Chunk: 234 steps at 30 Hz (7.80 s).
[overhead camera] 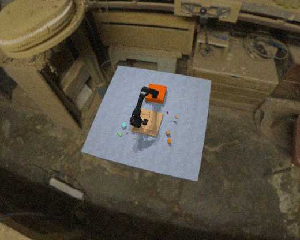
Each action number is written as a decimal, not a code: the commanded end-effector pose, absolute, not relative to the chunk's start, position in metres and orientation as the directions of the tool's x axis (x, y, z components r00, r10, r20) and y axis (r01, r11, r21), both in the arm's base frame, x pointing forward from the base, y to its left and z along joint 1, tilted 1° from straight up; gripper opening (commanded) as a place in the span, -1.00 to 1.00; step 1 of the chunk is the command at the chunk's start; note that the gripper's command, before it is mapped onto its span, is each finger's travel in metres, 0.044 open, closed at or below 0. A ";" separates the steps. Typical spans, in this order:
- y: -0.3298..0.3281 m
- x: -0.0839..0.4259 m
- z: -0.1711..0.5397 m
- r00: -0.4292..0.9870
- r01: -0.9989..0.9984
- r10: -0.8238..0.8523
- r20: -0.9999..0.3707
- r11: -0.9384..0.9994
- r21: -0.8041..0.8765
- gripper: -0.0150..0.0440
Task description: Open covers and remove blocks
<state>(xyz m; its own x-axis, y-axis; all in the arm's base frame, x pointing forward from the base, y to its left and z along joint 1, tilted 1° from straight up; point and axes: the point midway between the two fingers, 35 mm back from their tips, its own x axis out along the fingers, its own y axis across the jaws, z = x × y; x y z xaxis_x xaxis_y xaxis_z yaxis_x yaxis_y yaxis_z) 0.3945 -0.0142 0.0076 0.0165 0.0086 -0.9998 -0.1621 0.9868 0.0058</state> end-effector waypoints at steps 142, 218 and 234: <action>-0.028 0.288 -0.011 0.018 -0.987 0.007 -1.000 -0.157 -0.019 -0.49; 0.045 0.279 -0.012 0.018 -0.987 0.012 -1.000 -0.157 -0.019 -0.49; 0.057 0.276 -0.008 0.018 -0.987 0.013 -1.000 -0.157 -0.019 -0.49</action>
<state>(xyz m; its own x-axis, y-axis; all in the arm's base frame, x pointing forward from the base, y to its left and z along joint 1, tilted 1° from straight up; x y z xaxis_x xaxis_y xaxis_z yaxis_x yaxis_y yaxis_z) 0.2777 0.0539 -0.0105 0.0227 0.0070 -0.9997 -0.9873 -0.1569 -0.0235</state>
